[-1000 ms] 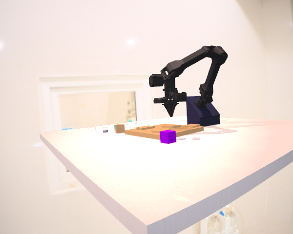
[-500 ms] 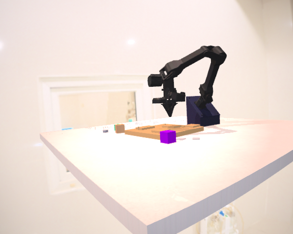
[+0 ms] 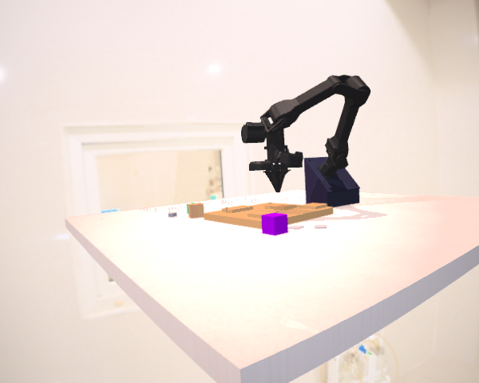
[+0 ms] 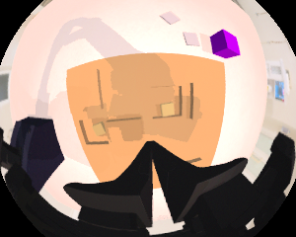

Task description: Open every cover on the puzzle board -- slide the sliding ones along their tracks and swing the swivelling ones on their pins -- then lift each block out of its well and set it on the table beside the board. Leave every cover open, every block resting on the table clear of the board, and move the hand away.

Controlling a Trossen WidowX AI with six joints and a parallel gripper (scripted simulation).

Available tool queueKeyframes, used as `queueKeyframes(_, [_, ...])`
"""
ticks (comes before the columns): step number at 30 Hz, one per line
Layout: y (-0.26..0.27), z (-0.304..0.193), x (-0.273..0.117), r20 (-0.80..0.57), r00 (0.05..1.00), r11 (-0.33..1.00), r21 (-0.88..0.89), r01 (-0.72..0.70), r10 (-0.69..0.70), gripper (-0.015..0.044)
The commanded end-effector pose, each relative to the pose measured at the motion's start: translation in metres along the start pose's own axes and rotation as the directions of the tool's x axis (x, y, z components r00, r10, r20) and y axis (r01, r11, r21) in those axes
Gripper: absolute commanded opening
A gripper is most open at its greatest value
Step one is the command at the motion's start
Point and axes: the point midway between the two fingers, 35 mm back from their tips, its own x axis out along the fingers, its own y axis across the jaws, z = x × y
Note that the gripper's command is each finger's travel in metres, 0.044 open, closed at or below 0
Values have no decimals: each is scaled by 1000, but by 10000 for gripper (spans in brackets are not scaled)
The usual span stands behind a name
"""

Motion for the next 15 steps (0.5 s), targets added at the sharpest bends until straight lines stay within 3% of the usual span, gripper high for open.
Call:
queueKeyframes(1, [0, -1, 4, -2, 1000, 1000, 6, -2, 2, 0])
queueKeyframes(15, [0, -1, 18, -2, 1000, 1000, 6, -2, 2, 0])
